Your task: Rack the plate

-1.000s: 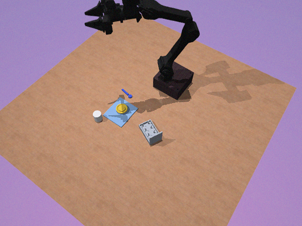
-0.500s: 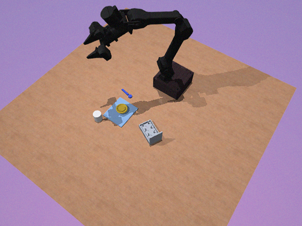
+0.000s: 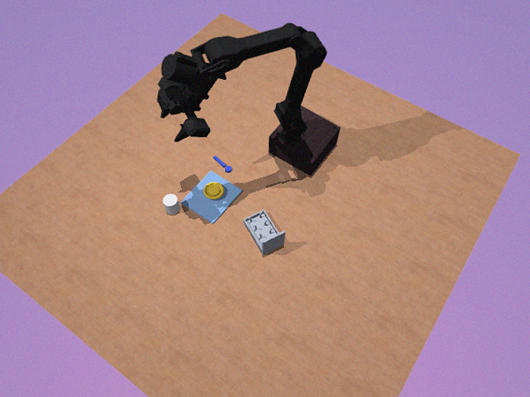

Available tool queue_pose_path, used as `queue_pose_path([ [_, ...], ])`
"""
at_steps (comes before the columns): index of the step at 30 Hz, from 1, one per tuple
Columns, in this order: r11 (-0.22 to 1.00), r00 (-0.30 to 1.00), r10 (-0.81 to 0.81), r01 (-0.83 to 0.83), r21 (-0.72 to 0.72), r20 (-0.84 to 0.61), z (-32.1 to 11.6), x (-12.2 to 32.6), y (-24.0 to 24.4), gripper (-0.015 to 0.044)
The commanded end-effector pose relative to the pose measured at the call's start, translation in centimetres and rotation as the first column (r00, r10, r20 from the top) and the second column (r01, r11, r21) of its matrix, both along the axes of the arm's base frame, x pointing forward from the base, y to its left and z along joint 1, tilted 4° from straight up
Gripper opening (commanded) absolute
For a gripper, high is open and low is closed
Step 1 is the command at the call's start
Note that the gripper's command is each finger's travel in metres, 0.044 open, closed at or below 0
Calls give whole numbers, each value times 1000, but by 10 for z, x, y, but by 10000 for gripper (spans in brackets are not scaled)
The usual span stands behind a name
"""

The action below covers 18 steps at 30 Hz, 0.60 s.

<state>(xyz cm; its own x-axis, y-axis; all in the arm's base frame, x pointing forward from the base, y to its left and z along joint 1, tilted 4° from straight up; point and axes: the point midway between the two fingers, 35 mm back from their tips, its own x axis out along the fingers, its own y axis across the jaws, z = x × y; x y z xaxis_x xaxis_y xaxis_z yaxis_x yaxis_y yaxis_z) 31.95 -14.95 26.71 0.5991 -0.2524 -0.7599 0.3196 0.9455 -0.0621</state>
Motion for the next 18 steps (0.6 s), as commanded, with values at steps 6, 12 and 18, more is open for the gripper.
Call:
queue_pose_path([
  [6,985,955,170,-156,78,-244,-56,-8,30,400],
  [12,957,877,288,-248,151,-384,-86,-19,50,400],
  [18,914,766,404,-325,241,-500,-111,-34,70,400],
])
